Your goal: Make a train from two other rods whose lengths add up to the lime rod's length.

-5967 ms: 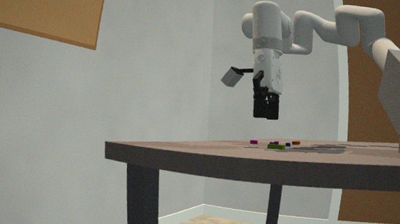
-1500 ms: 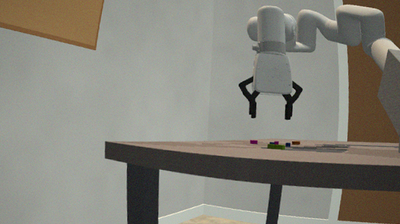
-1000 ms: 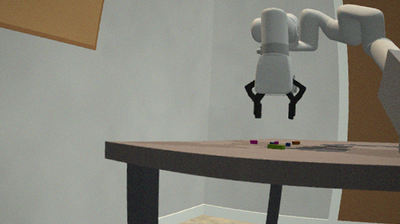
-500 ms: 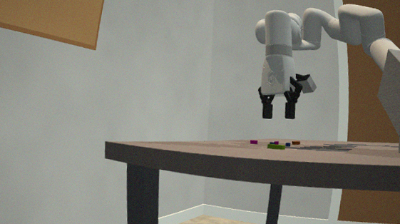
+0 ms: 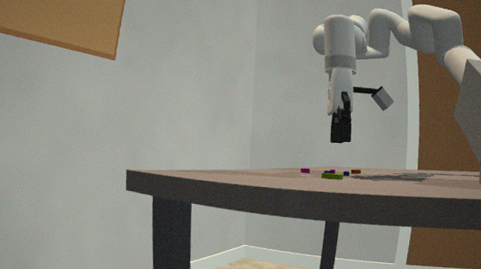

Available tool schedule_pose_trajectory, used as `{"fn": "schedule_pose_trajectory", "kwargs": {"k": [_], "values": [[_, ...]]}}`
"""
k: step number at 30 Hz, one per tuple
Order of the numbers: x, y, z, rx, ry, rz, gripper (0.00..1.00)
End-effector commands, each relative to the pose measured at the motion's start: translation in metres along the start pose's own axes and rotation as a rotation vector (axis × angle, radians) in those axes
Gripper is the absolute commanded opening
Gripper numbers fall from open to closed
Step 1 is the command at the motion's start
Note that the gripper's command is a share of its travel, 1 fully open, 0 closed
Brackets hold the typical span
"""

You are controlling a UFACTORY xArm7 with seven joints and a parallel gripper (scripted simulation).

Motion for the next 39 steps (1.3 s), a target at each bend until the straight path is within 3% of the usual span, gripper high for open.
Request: {"fn": "schedule_pose_trajectory", "kwargs": {"k": [1,15,25,35,36,39], "values": [[-0.002,0.002,-0.003,-0.013,-0.122,-0.001,1.00],[-0.016,0.003,-0.018,-0.007,-0.672,0.006,1.00],[-0.020,0.003,-0.022,-0.004,-0.845,0.009,1.00],[-0.021,0.004,-0.023,-0.004,-0.871,0.009,1.00],[-0.021,0.004,-0.023,-0.004,-0.871,0.009,0.24],[-0.021,0.004,-0.023,-0.004,-0.871,0.009,0.24]]}}
Point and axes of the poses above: the point where the finger pads meet when closed, its own y axis back along the fingers, its own x axis across the jaws, z = x × y, the point moved 9 cm from there along y, back along the fingers, and after that the axes turned 2 degrees about -y, right-handed, at the moved point
